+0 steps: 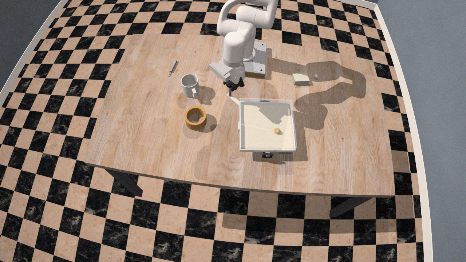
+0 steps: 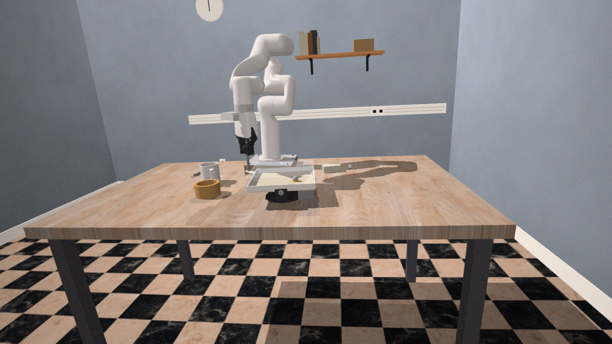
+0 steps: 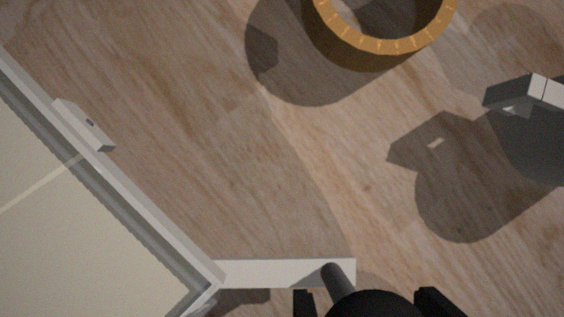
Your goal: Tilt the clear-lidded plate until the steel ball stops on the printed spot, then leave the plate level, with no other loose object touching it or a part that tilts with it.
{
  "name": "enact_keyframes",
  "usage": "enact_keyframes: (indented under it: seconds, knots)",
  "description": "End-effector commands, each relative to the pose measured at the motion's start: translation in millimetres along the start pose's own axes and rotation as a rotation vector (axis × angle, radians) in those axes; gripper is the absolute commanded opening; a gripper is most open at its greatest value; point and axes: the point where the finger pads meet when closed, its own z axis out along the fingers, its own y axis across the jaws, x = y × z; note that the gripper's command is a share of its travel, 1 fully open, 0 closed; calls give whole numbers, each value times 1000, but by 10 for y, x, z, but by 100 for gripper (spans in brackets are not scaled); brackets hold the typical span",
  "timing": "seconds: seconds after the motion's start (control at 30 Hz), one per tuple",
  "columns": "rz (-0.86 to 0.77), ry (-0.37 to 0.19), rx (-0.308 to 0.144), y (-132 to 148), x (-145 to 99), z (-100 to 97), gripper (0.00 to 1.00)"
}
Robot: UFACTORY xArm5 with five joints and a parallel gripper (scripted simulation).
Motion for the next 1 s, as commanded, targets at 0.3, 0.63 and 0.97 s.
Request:
enact_keyframes:
  seconds: [0.3,0.63,0.97]
  knots:
    - [2,3,3,-6,17,4,0]
    - [5,3,3,-5,28,6,0]
    - [6,3,3,-5,35,4,0]
